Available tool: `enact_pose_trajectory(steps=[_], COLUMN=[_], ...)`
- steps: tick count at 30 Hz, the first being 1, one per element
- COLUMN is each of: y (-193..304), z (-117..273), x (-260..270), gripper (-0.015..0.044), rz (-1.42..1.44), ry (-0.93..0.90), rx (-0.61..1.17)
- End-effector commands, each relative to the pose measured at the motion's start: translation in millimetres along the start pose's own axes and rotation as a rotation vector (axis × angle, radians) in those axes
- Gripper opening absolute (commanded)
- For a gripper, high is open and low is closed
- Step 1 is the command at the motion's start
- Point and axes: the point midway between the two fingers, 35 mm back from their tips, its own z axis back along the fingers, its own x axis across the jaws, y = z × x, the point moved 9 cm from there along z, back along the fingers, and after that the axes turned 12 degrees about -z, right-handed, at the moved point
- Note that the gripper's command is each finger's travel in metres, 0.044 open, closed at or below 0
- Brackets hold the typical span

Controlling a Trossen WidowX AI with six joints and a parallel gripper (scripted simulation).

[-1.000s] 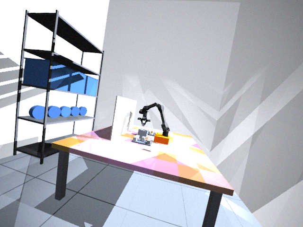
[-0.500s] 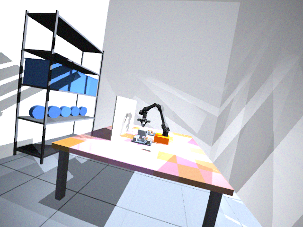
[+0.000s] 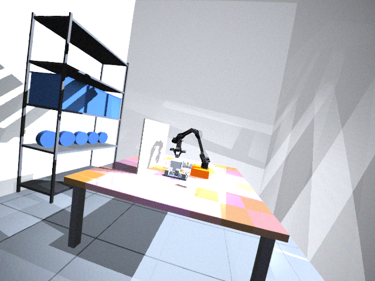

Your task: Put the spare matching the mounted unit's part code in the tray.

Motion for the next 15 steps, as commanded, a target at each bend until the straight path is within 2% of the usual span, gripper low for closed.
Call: enact_pose_trajectory(steps=[1,15], y=[0.0,-0.4], z=[-3.9,-17.0], x=[0.4,1.4], gripper=[0.0000,0.0000], rz=[0.006,0.006], ry=[0.001,0.000], rx=[0.001,0.001])
